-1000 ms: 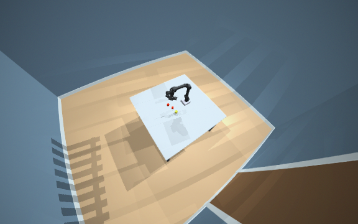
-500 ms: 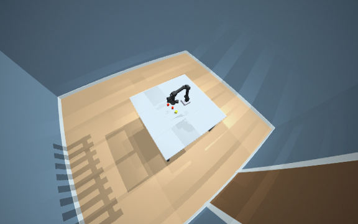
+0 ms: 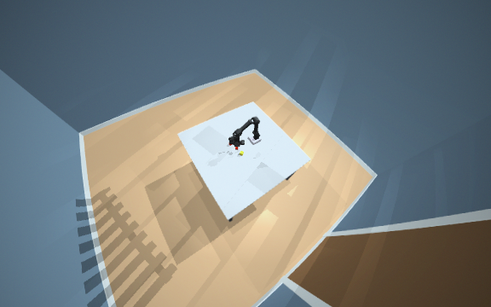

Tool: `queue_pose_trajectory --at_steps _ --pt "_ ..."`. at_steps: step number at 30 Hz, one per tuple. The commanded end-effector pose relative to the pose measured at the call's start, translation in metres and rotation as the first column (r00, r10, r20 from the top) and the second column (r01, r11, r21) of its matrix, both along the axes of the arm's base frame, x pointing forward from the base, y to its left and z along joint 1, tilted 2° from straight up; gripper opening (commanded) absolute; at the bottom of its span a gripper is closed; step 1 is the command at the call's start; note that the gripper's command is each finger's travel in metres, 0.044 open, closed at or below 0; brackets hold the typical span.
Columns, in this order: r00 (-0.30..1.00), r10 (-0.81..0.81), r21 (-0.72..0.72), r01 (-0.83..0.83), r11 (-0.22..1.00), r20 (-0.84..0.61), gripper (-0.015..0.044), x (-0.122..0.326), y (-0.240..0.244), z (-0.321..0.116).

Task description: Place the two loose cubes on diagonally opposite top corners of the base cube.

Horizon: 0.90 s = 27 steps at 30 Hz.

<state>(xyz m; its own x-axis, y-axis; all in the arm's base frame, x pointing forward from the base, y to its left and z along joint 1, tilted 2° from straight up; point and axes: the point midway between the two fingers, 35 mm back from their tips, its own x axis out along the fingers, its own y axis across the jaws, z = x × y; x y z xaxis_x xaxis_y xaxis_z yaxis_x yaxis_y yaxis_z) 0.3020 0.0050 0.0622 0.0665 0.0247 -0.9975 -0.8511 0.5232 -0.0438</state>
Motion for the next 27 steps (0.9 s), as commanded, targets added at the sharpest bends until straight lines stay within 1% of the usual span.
queue_pose_trajectory --at_steps 1,6,27 --pt "1.0 0.003 -0.004 -0.003 1.0 -0.012 0.0265 -0.003 0.0 -0.015" --pt "1.0 0.003 -0.004 -0.003 1.0 -0.012 0.0265 -0.002 0.0 -0.016" --pt "1.0 0.003 -0.004 -0.003 1.0 -0.012 0.0265 -0.001 0.001 -0.047"
